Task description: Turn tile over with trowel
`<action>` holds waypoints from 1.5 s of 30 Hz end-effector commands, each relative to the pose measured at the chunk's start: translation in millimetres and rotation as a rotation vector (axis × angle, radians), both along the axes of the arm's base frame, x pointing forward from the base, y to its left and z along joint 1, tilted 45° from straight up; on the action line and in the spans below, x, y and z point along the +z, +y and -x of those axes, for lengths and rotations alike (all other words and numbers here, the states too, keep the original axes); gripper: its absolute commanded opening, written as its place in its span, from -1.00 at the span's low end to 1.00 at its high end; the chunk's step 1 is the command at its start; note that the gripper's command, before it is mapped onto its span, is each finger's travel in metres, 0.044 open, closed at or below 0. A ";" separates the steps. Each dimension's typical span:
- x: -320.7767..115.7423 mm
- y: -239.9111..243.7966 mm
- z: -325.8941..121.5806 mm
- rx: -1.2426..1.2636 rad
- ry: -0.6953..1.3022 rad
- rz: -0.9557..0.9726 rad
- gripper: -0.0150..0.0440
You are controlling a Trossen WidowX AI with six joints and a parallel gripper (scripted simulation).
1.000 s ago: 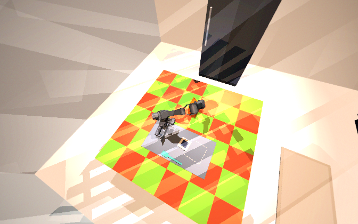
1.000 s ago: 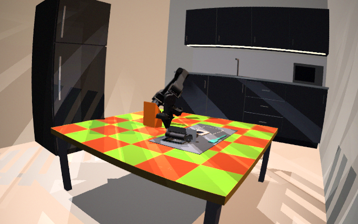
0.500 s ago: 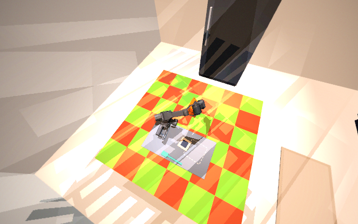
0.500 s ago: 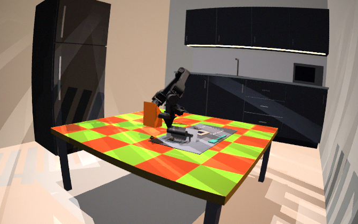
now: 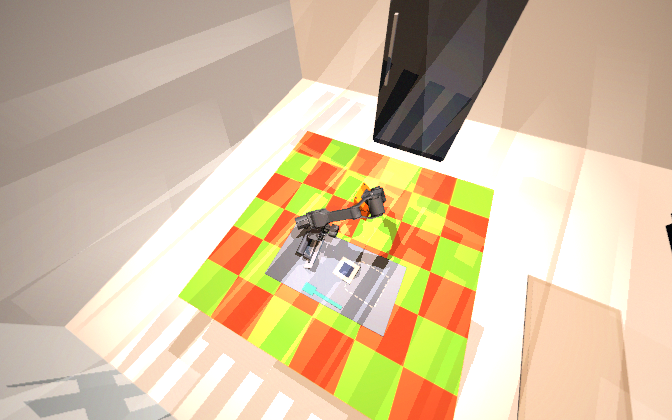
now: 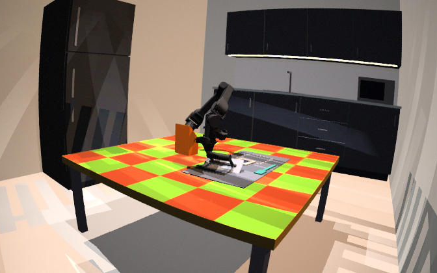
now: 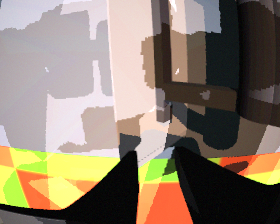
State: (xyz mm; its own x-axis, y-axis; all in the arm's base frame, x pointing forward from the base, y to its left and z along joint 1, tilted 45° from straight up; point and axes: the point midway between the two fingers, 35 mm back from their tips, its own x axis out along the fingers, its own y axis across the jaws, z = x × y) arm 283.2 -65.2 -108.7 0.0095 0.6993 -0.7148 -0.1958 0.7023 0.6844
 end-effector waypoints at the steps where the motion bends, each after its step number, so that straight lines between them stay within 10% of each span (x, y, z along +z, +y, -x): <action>1: -0.6 -0.7 -0.2 -0.001 0.000 0.000 -0.15; 45: -44.8 -76.8 -14.8 -0.010 -0.004 0.001 -0.15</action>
